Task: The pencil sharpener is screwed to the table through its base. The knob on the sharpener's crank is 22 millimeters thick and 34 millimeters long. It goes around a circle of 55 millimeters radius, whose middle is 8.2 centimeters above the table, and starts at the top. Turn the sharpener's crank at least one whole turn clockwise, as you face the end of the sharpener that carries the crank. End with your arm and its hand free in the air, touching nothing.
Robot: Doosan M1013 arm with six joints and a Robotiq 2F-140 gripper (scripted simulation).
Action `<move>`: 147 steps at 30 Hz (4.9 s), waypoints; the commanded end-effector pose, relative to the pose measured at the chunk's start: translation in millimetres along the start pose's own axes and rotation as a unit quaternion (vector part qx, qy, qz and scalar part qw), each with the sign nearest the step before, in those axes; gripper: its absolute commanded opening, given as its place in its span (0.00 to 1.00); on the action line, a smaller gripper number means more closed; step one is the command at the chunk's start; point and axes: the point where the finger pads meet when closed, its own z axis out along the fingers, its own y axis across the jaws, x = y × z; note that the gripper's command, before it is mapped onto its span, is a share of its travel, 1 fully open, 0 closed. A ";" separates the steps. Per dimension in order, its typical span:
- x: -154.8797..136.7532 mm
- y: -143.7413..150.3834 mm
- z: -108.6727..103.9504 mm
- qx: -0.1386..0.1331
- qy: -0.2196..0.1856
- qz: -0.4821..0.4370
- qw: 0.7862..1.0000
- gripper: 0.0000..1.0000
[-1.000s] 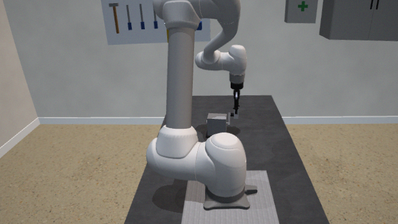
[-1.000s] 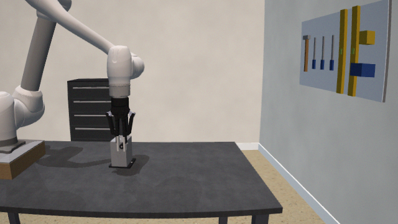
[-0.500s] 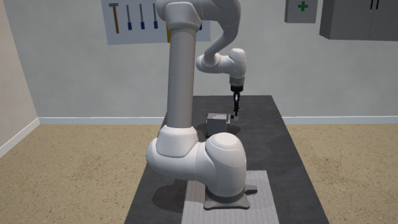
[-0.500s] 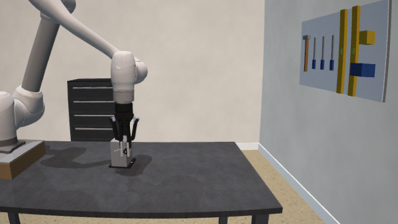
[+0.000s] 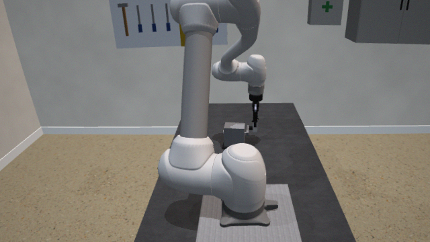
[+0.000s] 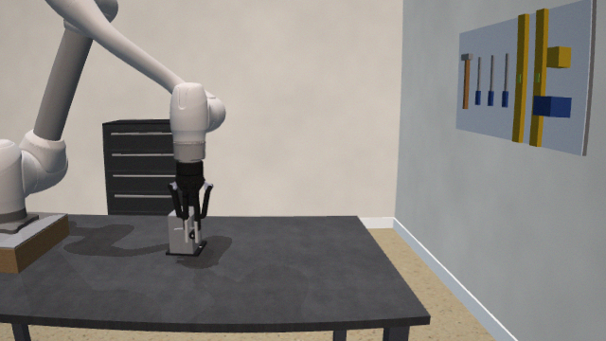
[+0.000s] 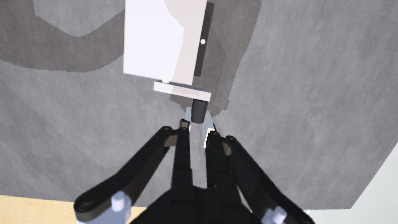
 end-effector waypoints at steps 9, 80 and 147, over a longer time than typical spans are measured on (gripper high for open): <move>0.0 0.0 0.2 0.000 0.000 0.000 1.000 0.00; 0.0 -27.6 53.6 0.000 0.000 0.000 1.000 0.00; 0.1 -44.5 59.7 0.000 0.000 0.000 1.000 0.00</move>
